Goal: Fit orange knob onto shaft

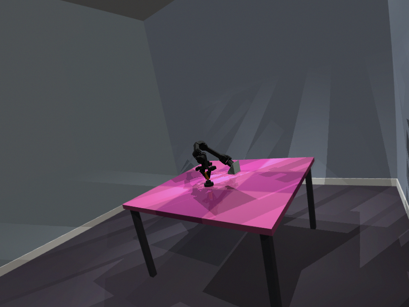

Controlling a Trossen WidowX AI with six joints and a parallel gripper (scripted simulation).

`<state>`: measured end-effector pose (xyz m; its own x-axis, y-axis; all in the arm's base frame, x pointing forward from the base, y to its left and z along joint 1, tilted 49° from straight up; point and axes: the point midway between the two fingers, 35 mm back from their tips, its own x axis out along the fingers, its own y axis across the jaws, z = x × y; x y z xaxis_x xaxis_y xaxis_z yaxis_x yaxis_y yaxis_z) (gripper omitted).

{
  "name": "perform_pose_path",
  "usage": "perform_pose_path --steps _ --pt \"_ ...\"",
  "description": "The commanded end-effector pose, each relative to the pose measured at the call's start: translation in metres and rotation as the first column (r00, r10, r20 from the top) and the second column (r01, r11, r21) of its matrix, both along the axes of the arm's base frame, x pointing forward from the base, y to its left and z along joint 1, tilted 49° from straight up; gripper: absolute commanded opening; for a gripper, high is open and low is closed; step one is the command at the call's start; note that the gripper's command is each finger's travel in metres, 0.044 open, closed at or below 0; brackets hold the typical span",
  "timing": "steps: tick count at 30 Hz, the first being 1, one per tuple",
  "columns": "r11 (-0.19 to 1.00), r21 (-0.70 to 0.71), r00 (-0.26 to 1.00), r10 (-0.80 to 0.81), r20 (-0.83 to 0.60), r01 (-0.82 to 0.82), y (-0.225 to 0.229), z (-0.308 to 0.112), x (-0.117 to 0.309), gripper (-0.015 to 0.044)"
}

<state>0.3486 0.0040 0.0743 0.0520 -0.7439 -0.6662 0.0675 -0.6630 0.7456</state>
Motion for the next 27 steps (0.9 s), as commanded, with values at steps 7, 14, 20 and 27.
perform_pose_path --steps 7,14,20,27 --pt "1.0 -0.002 1.0 0.003 0.001 -0.003 0.0023 0.0035 0.002 0.0" --pt "0.993 -0.003 0.986 0.113 -0.124 -0.115 0.0037 0.0039 0.0031 0.0" --pt "0.99 -0.002 0.978 0.14 -0.155 -0.142 0.0033 0.0021 0.0025 0.0" --pt "0.99 -0.002 0.978 0.14 -0.155 -0.142 0.0015 0.0005 0.0011 0.0"
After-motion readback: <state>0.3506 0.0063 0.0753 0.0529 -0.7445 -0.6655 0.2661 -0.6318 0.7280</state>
